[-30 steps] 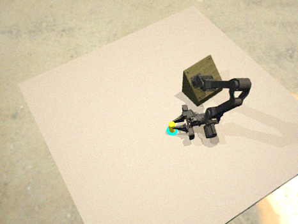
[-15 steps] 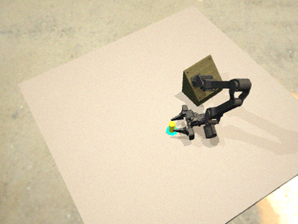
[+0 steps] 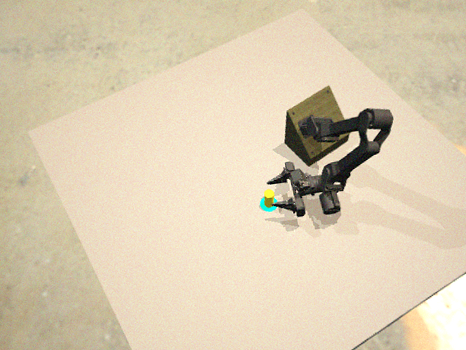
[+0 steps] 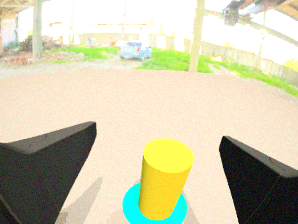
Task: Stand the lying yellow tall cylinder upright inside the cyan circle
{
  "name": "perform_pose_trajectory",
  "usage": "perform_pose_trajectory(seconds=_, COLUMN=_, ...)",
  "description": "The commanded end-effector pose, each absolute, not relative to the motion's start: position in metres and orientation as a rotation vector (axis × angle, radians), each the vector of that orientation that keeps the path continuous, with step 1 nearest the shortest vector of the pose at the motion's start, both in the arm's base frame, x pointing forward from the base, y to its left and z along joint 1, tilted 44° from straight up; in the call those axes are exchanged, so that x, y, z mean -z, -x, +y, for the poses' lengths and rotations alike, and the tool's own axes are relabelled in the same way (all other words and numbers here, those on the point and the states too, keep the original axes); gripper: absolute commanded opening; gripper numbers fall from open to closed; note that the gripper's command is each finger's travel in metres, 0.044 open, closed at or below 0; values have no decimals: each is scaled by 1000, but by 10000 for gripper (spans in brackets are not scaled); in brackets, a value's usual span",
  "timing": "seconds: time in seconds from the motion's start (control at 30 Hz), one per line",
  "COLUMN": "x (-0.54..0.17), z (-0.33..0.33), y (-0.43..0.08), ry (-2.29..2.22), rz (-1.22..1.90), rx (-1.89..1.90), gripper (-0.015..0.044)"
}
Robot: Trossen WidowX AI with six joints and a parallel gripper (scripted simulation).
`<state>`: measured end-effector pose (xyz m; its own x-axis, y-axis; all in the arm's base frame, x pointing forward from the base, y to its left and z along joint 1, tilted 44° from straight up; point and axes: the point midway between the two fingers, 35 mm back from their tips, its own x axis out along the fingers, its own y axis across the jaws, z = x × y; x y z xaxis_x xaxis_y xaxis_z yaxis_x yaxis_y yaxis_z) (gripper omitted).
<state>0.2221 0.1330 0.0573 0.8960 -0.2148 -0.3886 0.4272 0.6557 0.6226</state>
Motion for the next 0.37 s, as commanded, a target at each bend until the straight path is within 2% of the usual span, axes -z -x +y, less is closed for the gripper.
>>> perform_pose_trajectory(seconds=0.0, x=-69, z=121, y=-223, ry=-773, rz=295, rx=373, gripper=400)
perform_pose_trajectory(seconds=0.33, x=-93, z=96, y=-223, ry=-775, rz=287, rx=370, gripper=400)
